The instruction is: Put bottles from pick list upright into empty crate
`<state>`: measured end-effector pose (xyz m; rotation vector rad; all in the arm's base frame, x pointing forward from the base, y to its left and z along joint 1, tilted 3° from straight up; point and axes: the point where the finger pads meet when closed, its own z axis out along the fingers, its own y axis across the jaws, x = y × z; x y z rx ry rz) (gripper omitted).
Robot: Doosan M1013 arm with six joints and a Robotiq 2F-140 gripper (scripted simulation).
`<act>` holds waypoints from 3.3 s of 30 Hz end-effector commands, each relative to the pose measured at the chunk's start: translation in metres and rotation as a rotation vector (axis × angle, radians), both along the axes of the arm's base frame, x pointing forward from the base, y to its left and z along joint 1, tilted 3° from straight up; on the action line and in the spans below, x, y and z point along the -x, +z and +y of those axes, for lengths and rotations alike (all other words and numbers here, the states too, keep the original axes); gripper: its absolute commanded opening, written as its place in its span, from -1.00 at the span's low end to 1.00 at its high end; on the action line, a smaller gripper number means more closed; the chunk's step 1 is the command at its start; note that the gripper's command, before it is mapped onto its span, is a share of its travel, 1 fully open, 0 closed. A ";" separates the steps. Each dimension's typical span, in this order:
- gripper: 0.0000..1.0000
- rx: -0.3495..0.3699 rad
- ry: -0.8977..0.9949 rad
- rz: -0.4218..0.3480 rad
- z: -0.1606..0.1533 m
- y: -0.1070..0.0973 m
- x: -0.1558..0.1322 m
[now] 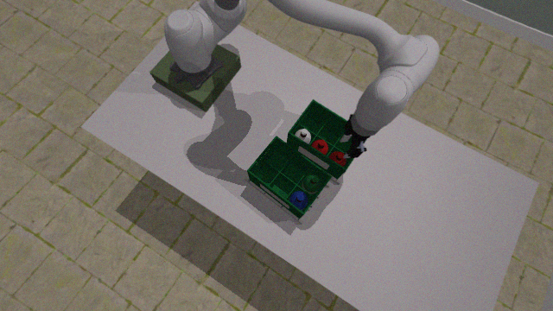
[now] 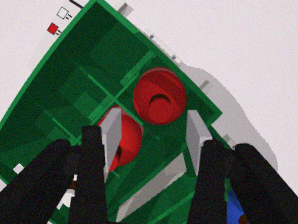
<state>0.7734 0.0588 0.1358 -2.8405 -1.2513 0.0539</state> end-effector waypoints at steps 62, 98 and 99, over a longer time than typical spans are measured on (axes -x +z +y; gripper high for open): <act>-0.24 -0.003 -0.004 -0.003 0.031 0.020 0.027; -0.24 -0.003 -0.004 -0.003 0.153 0.070 0.119; -0.24 -0.003 -0.004 -0.003 0.156 0.072 0.122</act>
